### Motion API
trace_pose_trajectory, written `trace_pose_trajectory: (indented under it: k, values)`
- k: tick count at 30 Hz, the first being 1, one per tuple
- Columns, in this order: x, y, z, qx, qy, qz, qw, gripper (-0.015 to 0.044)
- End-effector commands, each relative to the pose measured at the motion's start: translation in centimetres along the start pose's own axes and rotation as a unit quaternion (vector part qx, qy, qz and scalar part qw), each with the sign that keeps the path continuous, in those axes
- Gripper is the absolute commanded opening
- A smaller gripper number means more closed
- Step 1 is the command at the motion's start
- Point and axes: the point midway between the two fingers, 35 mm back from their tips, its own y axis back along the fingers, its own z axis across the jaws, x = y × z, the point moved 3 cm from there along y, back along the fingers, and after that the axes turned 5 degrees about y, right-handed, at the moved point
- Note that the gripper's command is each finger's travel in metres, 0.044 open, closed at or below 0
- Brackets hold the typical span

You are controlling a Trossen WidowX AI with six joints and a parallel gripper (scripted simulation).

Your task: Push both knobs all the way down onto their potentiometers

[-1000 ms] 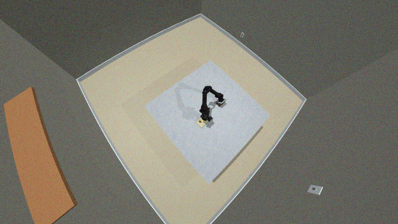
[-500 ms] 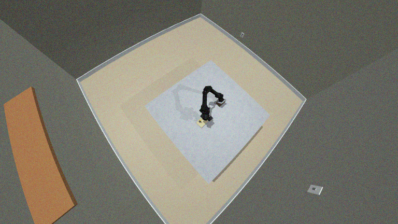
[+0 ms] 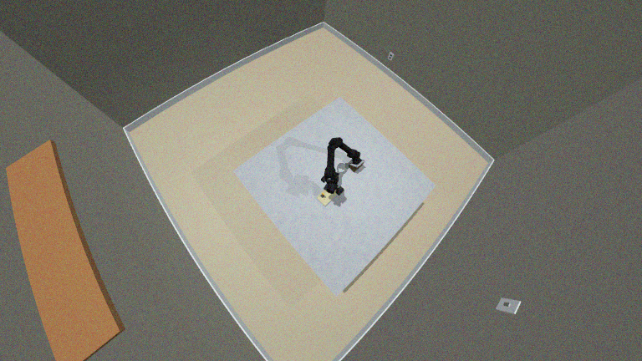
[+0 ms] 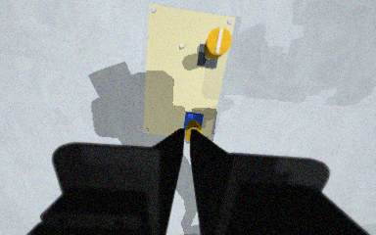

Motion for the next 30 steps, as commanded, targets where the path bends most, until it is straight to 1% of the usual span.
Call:
trace_pose_trajectory:
  k: [1,8,15,22,30]
  values:
    - [-0.6,0.4,0.0,-0.003,0.058,-0.004,0.998,0.0]
    - [-1.3,0.7,-0.2,-0.002,0.179,-0.002,0.984,0.0]
    - [-2.0,1.1,-0.3,-0.001,0.297,0.001,0.955,0.0]
    - [-2.7,1.4,-0.5,-0.001,0.411,0.004,0.912,0.0]
    - [-3.5,1.7,-0.7,-0.002,0.533,0.008,0.846,0.0]
